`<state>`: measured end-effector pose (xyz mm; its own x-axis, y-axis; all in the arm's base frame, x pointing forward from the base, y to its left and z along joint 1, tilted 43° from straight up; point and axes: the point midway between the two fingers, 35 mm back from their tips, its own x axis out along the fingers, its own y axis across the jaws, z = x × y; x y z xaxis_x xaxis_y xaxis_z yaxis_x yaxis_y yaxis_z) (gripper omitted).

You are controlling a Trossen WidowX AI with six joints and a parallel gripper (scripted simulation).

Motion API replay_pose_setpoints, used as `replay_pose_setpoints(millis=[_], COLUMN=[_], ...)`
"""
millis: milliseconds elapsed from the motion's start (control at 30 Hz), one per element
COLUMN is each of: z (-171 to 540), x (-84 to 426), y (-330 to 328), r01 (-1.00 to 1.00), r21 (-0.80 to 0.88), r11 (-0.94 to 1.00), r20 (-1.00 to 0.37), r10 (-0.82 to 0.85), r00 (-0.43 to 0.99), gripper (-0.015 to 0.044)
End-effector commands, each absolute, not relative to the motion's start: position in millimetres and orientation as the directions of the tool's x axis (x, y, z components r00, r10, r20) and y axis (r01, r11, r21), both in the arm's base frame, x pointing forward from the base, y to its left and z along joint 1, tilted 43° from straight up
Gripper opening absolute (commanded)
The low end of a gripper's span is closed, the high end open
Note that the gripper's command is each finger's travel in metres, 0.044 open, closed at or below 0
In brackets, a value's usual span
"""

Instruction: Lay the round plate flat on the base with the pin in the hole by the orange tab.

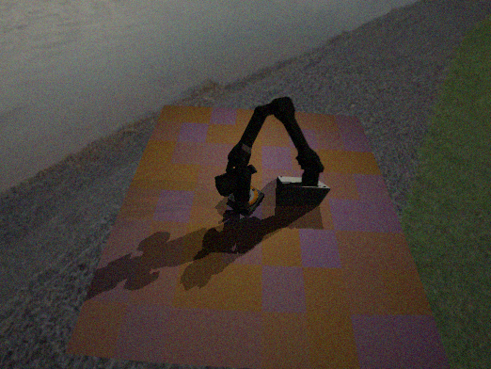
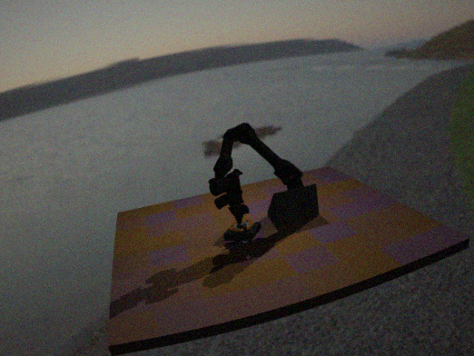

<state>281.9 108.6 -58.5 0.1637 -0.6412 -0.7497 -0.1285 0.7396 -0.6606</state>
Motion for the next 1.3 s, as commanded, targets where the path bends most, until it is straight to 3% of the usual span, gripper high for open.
replay_pose_setpoints(millis=[0,1267], z=[-72.8,-75.0], x=[280.1,251.2], y=[92.4,84.9], r01=[-0.14,-0.141], r21=[-0.672,-0.672], r11=[0.727,0.727], r20=[-0.74,-0.74], r10=[-0.655,-0.655], r00=[0.153,0.152], gripper=[0.0,0.0])
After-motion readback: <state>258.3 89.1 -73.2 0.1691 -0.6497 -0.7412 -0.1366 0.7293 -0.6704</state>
